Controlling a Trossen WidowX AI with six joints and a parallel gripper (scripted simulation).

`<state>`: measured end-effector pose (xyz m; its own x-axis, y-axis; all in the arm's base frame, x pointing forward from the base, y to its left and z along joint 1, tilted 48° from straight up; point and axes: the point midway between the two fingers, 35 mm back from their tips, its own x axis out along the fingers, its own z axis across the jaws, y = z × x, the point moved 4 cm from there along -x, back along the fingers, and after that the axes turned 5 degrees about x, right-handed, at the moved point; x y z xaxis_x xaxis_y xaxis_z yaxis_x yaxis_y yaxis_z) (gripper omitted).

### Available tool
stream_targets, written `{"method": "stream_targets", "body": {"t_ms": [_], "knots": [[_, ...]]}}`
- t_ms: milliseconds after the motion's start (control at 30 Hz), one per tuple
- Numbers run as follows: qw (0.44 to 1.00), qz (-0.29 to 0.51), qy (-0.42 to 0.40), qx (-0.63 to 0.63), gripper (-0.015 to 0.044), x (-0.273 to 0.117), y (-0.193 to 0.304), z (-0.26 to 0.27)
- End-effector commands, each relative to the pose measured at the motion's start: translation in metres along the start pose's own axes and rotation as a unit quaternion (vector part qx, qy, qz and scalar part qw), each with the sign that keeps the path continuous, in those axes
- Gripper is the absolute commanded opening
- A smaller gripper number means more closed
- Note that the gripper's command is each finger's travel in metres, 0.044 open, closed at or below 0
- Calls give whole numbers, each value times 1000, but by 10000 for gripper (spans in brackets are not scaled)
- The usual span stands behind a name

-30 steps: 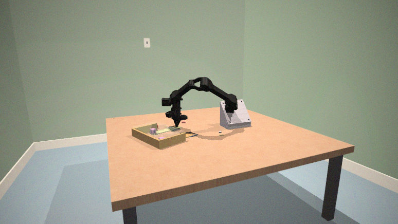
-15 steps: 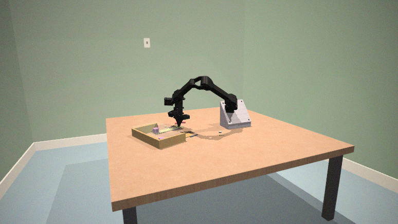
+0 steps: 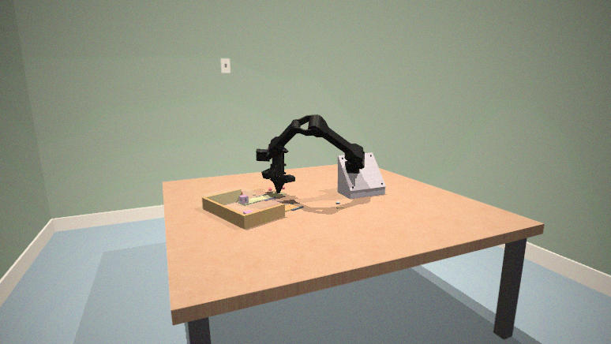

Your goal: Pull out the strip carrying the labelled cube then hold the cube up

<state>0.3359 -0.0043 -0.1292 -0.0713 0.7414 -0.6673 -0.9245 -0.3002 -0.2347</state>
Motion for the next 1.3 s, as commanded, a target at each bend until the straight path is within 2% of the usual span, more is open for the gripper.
{"method": "stream_targets", "body": {"t_ms": [0, 1267], "knots": [[1000, 11, -2, 4, 0, 4, 13, 1], [1000, 12, -1, 5, 0, 3, 72, -5]]}}
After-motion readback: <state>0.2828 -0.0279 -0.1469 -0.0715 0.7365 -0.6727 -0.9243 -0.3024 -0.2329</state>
